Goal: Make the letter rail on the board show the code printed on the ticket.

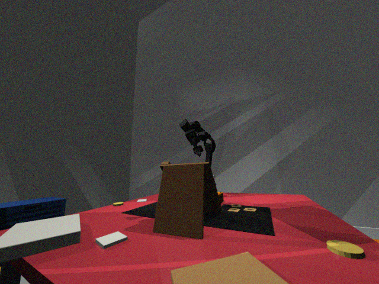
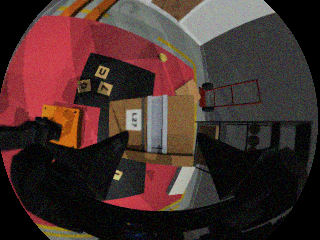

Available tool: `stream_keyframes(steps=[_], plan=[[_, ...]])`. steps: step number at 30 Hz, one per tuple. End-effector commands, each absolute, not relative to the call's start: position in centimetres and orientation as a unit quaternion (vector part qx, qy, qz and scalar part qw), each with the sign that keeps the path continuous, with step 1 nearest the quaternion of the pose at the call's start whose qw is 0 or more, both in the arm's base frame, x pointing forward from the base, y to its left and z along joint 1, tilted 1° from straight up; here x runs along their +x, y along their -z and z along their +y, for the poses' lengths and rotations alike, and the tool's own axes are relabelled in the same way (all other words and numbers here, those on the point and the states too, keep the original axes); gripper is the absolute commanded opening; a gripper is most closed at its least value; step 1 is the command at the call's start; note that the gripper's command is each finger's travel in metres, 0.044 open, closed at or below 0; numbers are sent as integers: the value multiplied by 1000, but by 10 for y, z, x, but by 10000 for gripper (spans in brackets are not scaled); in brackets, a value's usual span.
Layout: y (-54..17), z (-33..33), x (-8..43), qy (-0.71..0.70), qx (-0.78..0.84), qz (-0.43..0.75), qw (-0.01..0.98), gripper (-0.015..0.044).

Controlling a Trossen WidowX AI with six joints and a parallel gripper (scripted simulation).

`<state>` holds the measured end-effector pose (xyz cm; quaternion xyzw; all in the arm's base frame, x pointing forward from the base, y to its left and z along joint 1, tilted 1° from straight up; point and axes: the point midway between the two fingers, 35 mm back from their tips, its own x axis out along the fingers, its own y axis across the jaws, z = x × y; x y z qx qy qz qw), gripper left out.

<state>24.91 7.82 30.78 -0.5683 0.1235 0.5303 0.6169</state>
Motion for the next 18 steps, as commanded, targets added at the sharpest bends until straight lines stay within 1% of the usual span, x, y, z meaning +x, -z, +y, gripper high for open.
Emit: stream_keyframes(steps=[1,5,9,15,18], plan=[[-305,78,250,-531,-565,130,618,440],[-305,78,250,-531,-565,130,618,440],[-290,92,251,-553,-563,134,600,340],[-245,129,251,-607,-582,129,525,340],[-210,157,247,-642,-614,110,446,340]])
